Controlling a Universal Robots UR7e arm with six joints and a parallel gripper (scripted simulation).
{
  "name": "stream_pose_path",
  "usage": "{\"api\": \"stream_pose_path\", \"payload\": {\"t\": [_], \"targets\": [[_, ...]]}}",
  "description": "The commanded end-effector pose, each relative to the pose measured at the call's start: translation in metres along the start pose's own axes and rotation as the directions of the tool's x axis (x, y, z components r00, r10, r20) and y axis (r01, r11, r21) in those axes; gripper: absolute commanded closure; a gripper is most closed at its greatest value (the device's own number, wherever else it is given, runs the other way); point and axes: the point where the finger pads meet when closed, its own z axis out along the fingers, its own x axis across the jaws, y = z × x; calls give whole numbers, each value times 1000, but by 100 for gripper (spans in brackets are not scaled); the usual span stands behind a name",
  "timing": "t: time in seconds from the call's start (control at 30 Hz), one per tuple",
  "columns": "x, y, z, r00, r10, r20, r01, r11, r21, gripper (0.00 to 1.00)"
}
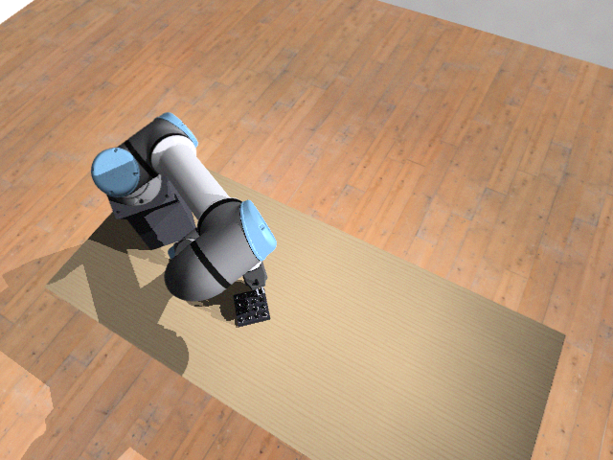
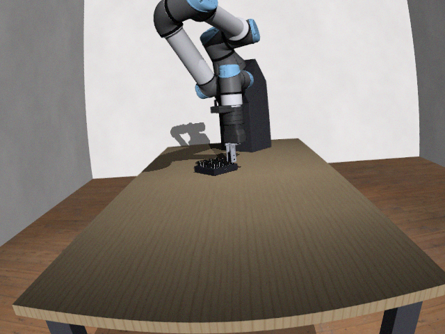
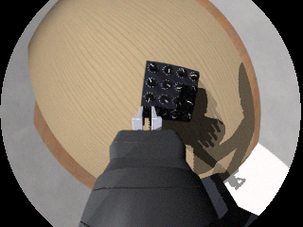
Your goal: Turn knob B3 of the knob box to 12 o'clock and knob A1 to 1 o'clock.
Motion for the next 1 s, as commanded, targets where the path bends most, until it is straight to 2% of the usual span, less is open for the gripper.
{"api": "stream_pose_path", "payload": {"t": [0.0,0.97], "targets": [[0,0,0,998,56,-1,-56,998,1,70],[0,0,0,992,125,-1,-125,992,1,70]]}}
